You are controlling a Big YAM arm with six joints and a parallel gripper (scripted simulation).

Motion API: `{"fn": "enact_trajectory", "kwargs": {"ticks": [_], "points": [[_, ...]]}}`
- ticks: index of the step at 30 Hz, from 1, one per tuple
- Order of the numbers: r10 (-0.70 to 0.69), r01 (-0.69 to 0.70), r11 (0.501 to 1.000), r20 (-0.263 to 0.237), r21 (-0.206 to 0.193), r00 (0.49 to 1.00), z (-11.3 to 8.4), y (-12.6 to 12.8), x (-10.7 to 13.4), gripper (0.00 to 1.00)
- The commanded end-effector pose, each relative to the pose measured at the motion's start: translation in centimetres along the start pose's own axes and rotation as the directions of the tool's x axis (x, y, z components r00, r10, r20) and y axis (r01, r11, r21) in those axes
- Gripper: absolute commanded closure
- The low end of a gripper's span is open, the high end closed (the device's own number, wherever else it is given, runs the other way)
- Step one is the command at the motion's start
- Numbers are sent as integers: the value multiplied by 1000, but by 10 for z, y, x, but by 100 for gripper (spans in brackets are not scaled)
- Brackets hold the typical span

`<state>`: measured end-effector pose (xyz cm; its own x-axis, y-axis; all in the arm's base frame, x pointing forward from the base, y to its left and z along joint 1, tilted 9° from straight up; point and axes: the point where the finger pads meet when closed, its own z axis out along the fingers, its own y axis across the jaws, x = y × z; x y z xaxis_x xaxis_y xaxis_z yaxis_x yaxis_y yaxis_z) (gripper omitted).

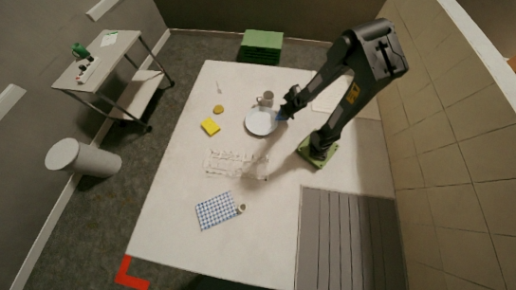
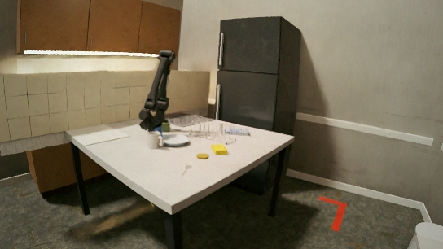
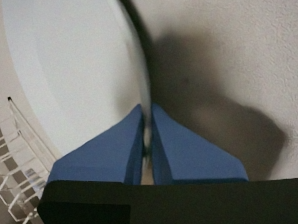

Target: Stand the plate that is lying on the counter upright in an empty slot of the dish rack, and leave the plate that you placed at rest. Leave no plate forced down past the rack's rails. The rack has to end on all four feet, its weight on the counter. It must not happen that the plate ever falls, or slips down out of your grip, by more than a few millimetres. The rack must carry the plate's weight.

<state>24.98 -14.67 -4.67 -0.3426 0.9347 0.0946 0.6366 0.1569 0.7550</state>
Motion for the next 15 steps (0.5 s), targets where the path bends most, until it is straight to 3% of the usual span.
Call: {"fn": "enact_trajectory", "kwargs": {"ticks": [1, 15], "points": [[16, -16, 1000, -15, 12, 1000, 1, 0, 8, 100], [-16, 16, 999, 5, 43, 1000, -5, 13, -7, 100]]}}
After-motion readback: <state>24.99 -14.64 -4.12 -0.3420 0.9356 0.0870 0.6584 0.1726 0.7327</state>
